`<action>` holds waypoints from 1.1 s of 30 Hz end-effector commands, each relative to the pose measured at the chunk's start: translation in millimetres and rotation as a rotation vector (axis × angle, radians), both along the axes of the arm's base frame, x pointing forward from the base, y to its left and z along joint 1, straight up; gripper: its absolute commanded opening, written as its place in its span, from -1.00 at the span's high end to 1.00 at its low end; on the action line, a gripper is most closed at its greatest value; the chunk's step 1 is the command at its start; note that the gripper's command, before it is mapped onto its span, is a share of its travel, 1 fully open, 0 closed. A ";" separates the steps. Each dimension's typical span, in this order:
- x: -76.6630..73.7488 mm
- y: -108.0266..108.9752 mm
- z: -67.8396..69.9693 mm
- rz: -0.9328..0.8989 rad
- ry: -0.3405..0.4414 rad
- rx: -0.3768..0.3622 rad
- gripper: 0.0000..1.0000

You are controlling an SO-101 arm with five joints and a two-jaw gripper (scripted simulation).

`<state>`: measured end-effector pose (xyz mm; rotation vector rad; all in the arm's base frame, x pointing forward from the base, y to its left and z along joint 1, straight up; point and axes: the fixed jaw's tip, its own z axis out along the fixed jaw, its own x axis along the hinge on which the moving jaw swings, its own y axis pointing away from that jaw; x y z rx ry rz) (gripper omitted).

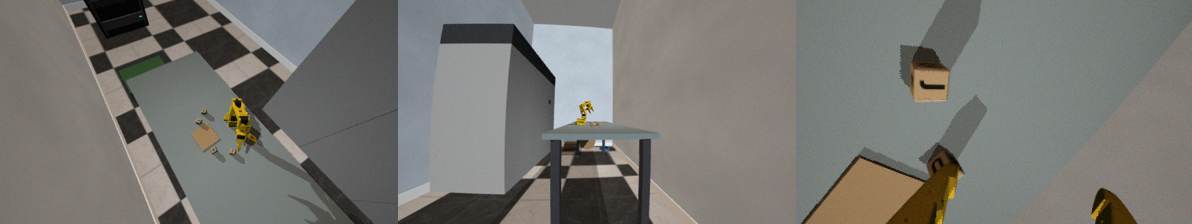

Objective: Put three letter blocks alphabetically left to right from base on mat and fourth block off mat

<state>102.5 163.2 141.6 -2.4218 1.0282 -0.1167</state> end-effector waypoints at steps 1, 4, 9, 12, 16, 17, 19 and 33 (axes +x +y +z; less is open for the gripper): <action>1.0 4.8 17.9 -0.019 -0.043 0.101 0.30; 1.0 4.8 17.9 -0.022 -0.041 0.103 0.30; 1.0 4.8 17.8 -0.023 -0.041 0.103 0.30; 1.2 5.1 16.3 -0.023 -0.036 0.095 0.30; 2.1 6.6 7.6 -0.023 -0.009 0.051 0.30; 2.4 7.1 4.1 -0.023 0.002 0.033 0.30; 3.0 8.1 -4.3 -0.024 0.027 -0.009 0.30; 1.4 5.5 -59.9 -0.027 0.197 -0.287 0.30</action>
